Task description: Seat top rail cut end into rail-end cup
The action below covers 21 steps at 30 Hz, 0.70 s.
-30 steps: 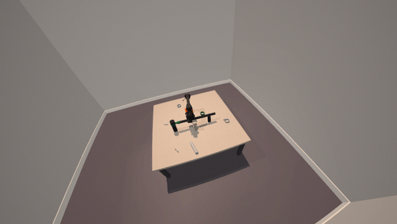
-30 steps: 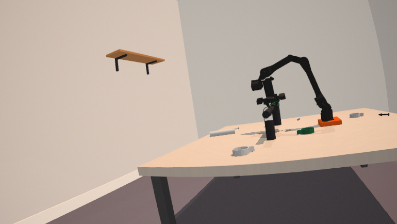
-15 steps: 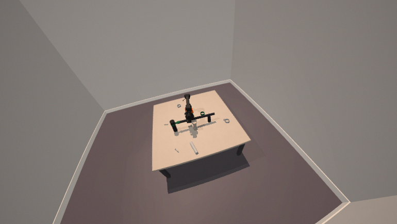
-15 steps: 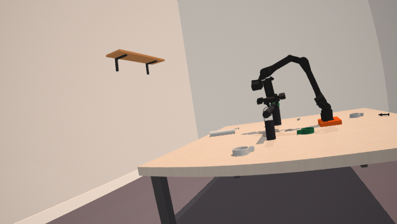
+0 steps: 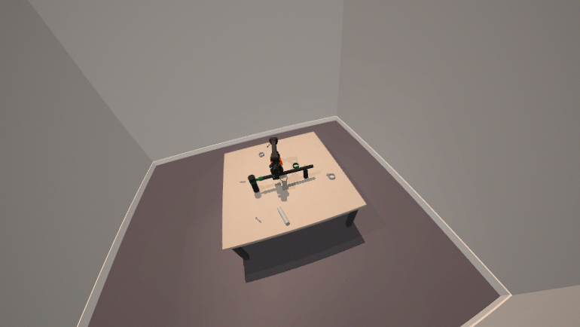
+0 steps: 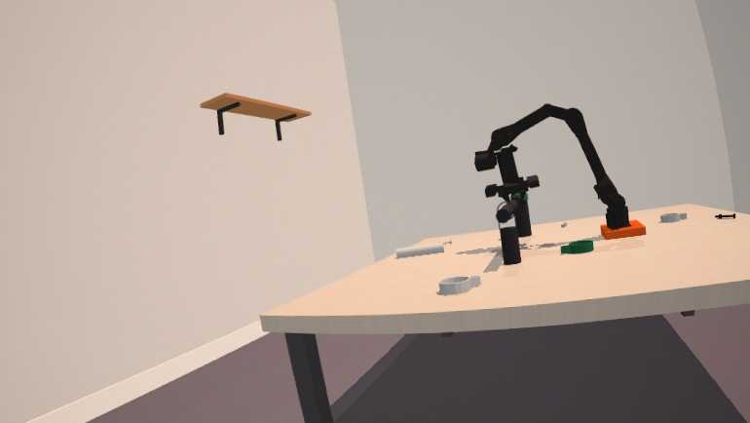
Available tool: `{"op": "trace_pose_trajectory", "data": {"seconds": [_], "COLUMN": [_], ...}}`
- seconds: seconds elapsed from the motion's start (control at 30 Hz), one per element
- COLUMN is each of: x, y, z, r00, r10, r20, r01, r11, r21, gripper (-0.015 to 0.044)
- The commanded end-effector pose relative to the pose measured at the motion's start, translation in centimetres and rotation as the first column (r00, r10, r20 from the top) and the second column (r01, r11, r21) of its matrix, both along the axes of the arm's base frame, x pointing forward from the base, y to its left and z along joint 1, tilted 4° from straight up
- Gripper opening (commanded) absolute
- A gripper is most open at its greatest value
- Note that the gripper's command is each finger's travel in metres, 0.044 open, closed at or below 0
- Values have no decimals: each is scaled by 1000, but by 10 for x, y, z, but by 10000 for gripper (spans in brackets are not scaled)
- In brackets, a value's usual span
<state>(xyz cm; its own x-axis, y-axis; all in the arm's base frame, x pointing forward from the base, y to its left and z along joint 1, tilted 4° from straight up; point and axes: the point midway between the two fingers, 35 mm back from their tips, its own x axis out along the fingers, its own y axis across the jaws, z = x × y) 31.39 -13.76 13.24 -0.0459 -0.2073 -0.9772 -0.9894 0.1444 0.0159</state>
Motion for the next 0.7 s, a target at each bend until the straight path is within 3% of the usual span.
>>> {"op": "trace_pose_trajectory", "data": {"seconds": [0.0, 0.5, 0.67], "x": [0, 3, 5], "y": [0, 15, 33], "z": [1, 16, 35], "r00": [1000, 1000, 1000], "r10": [0, 0, 0], "r20": [2, 2, 1], "r01": [0, 0, 0], "r11": [1000, 1000, 1000], "r21": [-1, 1, 3], "gripper": [26, 420, 440]}}
